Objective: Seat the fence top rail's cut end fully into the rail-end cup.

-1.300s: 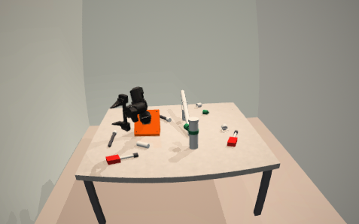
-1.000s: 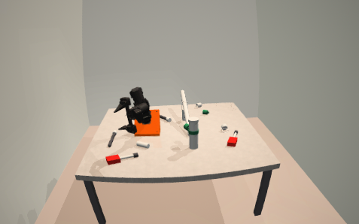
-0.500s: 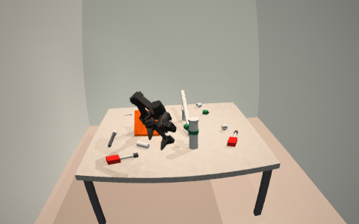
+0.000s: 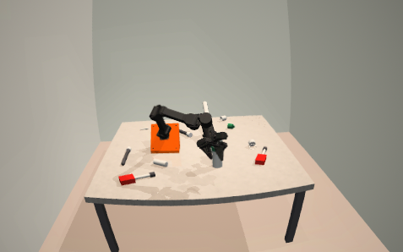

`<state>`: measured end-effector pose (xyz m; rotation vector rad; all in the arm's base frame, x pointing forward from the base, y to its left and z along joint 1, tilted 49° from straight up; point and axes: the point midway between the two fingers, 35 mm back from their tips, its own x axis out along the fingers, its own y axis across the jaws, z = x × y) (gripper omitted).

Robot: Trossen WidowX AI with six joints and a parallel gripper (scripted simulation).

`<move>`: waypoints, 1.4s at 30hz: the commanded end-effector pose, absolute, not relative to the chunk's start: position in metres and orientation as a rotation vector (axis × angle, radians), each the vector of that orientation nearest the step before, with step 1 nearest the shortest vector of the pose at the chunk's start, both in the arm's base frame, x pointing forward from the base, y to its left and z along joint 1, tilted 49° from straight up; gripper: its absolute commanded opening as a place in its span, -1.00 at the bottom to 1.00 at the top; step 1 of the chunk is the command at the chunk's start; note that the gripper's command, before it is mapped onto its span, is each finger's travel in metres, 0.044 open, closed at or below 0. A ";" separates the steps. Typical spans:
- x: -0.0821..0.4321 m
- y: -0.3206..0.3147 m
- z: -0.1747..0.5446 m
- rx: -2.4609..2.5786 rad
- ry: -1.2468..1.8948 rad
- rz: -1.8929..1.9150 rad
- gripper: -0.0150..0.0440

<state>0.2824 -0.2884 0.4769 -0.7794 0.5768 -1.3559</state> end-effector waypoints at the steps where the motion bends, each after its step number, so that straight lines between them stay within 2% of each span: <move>1: 0.333 -0.259 0.428 -0.737 0.613 -1.190 1.00; 10: 0.396 -0.177 0.345 -0.652 0.681 -0.922 1.00; 19: 0.417 -0.084 0.262 -0.598 0.784 -0.728 1.00; 26: 0.396 -0.007 0.201 -0.578 0.882 -0.632 1.00; 34: 0.336 0.071 0.146 -0.644 0.962 -0.583 1.00; 37: 0.311 0.089 0.134 -0.687 0.964 -0.583 1.00; 42: 0.308 0.091 0.133 -0.692 0.963 -0.583 1.00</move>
